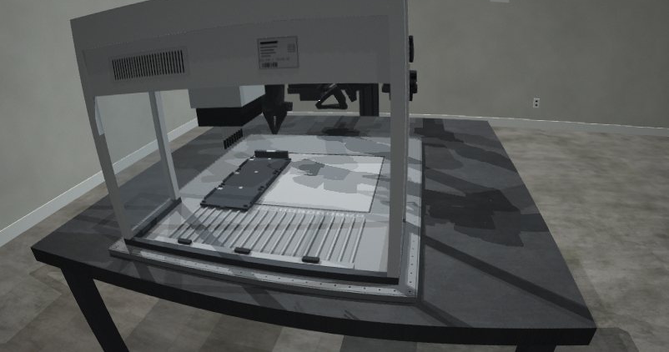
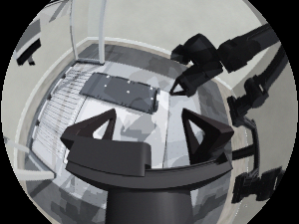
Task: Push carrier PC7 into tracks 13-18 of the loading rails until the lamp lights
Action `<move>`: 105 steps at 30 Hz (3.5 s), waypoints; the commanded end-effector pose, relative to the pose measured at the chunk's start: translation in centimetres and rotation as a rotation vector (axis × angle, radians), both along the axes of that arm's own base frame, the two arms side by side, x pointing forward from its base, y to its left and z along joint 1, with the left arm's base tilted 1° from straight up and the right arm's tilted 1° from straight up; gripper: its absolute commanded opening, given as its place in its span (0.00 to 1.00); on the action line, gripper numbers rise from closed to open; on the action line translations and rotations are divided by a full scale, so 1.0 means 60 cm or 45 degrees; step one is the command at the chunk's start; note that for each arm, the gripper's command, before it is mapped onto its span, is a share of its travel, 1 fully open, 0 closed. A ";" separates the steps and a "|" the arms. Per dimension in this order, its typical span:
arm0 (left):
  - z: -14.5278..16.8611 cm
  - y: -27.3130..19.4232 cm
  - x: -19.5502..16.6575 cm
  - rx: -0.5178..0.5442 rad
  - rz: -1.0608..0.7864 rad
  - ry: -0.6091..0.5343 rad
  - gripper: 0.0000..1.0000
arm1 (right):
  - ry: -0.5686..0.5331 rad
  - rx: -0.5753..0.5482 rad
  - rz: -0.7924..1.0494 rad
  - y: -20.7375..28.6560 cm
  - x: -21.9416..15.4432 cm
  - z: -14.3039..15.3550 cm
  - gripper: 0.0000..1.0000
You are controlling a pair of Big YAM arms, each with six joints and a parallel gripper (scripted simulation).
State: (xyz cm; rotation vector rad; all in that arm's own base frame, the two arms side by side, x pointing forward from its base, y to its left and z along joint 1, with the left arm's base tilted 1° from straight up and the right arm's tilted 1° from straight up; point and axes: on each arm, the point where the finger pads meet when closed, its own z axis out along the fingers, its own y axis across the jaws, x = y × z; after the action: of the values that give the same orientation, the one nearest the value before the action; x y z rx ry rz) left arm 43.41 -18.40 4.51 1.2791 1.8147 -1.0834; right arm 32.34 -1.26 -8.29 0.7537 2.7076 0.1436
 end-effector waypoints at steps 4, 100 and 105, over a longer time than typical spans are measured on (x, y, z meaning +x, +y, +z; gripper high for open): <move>0.010 -0.004 0.032 -0.001 -0.010 -0.052 1.00 | -0.039 0.164 -0.515 -0.007 0.008 0.014 0.00; 0.012 -0.004 -0.045 -0.038 -0.191 -0.026 1.00 | 0.001 0.422 -1.242 -0.002 0.070 -0.115 0.00; 0.009 -0.005 -0.026 -0.025 -0.146 -0.029 1.00 | 0.001 0.423 -1.241 -0.001 0.088 -0.115 0.00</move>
State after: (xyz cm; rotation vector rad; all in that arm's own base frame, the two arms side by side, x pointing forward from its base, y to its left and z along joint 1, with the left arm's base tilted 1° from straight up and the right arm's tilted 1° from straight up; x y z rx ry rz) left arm 38.91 -18.41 4.72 1.4070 1.7316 -1.1904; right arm 34.83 -1.75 -15.26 2.0439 2.0423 0.3237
